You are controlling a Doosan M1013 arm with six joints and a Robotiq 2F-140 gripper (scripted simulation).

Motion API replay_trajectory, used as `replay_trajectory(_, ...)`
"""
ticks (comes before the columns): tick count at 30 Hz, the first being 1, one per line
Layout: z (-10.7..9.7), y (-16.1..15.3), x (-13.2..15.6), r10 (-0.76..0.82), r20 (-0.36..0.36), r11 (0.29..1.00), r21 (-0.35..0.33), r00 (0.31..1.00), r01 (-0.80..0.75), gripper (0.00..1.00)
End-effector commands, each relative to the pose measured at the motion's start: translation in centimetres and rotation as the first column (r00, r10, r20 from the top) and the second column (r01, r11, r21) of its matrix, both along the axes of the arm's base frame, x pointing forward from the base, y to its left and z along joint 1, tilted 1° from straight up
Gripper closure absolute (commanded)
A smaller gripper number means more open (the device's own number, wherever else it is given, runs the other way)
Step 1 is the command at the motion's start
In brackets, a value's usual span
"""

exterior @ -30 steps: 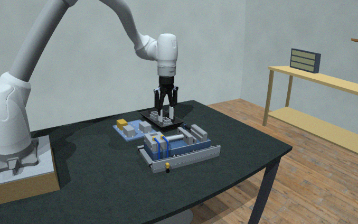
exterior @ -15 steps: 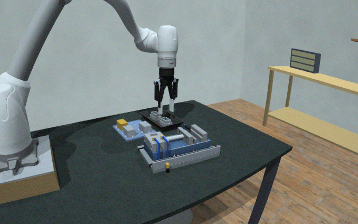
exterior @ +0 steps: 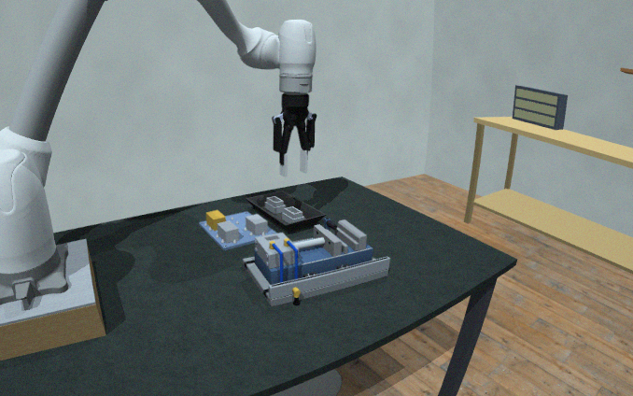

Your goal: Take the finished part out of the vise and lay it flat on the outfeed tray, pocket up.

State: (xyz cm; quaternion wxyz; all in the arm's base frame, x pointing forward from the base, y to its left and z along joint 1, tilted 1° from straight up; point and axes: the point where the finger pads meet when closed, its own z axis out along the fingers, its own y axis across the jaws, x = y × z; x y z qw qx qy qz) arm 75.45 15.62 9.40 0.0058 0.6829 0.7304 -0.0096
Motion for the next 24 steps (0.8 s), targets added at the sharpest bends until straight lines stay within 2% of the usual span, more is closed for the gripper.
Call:
replay_trajectory(1, 1.1, 0.0, 0.0, 0.000, 0.000, 1.000, 0.000, 1.000, 0.000, 0.60)
replay_trajectory(14, 2.6, 0.1, 0.0, 0.000, 0.000, 1.000, 0.000, 1.000, 0.000, 0.60)
replay_trajectory(15, 2.6, 0.1, 0.0, 0.000, 0.000, 1.000, 0.000, 1.000, 0.000, 1.00)
replay_trajectory(24, 2.6, 0.1, 0.0, 0.000, 0.000, 1.000, 0.000, 1.000, 0.000, 1.00)
